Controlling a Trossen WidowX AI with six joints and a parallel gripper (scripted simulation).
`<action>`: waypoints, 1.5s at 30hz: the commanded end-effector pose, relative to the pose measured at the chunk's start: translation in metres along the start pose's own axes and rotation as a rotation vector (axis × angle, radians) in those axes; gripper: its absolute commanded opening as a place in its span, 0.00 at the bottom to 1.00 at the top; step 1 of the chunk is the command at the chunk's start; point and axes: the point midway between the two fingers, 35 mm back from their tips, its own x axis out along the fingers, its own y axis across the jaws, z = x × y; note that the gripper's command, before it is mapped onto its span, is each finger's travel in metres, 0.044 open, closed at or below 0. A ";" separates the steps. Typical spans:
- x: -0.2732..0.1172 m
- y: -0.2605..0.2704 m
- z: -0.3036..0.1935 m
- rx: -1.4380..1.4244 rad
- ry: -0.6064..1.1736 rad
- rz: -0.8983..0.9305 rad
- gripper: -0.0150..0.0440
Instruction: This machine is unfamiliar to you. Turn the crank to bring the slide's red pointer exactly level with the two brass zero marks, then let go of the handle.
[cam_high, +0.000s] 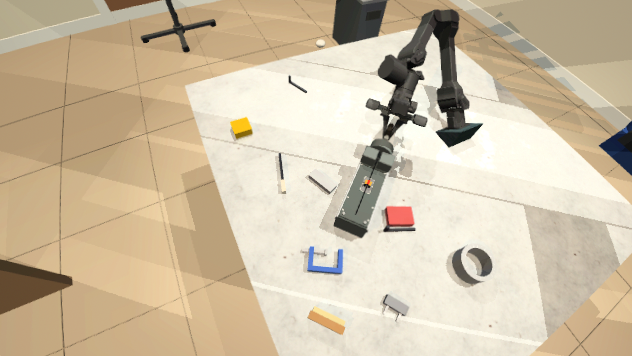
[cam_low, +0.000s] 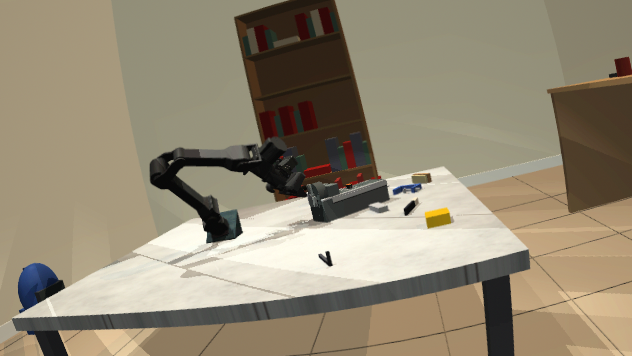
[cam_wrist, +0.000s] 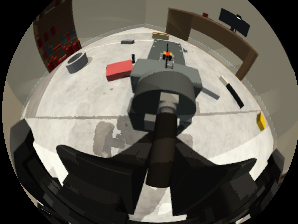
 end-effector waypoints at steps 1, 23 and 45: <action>0.000 -0.009 0.000 0.013 0.000 -0.023 0.25; 0.002 -0.015 -0.002 0.013 0.000 -0.023 0.25; 0.010 -0.025 -0.011 0.012 0.000 -0.025 0.25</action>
